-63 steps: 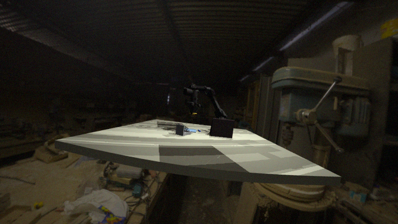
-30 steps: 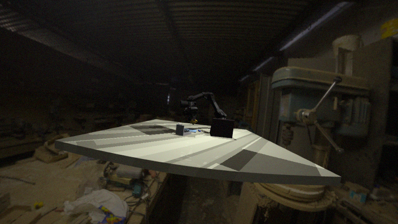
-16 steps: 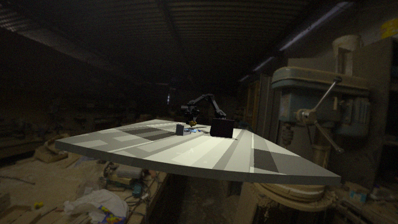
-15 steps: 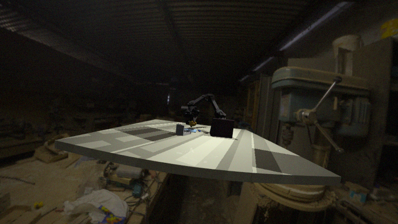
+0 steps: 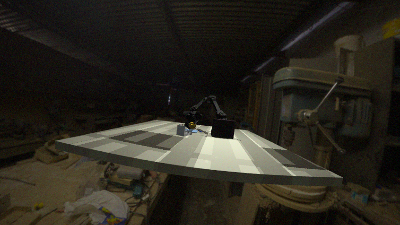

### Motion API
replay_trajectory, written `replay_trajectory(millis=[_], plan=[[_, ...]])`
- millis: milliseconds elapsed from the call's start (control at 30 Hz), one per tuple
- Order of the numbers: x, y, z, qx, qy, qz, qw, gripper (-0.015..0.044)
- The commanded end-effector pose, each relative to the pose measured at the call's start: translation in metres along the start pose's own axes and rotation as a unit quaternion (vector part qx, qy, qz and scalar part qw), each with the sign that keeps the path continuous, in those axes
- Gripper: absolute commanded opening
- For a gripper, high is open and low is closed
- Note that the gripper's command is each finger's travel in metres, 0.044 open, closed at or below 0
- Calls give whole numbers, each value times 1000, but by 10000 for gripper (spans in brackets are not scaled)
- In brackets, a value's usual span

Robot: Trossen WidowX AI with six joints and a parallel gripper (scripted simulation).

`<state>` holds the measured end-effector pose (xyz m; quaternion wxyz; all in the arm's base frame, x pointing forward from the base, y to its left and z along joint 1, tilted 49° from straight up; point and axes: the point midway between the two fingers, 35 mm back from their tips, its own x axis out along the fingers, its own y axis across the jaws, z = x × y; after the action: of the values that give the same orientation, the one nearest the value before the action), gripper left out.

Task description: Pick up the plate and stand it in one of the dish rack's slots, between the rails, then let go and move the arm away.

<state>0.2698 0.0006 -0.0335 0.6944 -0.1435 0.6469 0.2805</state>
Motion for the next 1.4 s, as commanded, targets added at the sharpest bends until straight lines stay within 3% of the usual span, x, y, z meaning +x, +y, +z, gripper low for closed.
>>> replay_trajectory(millis=[0, 433, 900, 1367], plan=[[-2, -3, 0, -38, -32, 3, 999, 0], [-6, -17, -4, -181, -137, -18, 974, 0], [-18, -31, -12, -334, -230, -95, 909, 0], [-22, -34, -14, -371, -247, -121, 887, 0]])
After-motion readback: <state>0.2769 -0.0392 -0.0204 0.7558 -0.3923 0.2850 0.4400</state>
